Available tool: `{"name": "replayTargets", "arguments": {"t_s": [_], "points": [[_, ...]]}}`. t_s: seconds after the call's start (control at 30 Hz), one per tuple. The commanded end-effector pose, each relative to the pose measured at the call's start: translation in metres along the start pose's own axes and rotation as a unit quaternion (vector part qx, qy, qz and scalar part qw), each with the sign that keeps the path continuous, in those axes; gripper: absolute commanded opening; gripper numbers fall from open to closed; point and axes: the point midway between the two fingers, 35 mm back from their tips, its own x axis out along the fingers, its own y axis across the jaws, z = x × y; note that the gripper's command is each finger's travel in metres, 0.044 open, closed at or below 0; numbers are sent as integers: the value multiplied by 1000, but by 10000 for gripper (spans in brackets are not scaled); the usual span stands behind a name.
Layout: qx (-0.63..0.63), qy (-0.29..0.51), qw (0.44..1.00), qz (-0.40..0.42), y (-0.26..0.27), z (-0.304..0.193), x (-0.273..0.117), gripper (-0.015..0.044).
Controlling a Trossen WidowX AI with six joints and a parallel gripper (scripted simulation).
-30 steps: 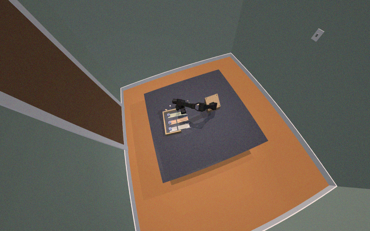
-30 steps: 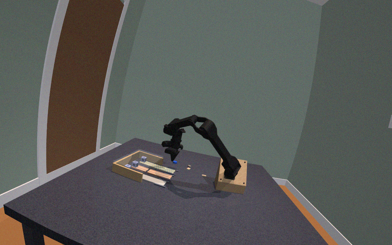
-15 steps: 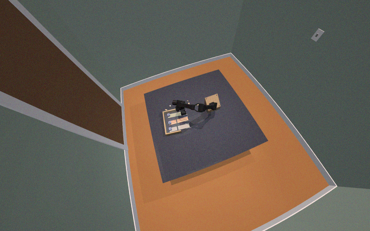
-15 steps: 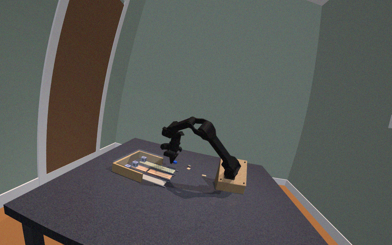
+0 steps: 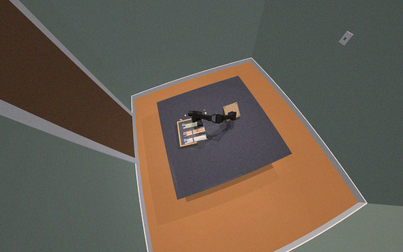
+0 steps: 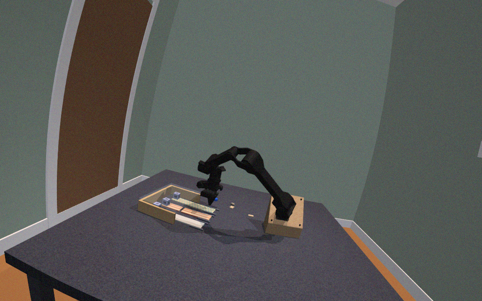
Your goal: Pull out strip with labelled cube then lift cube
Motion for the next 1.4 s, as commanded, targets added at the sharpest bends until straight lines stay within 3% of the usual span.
{"name": "replayTargets", "arguments": {"t_s": [0.0,0.4,1.37], "points": [[2,1,1000,3,1,-1,7,0],[2,2,1000,4,1,-3,25,0],[2,2,1000,4,1,-3,27,0]]}}
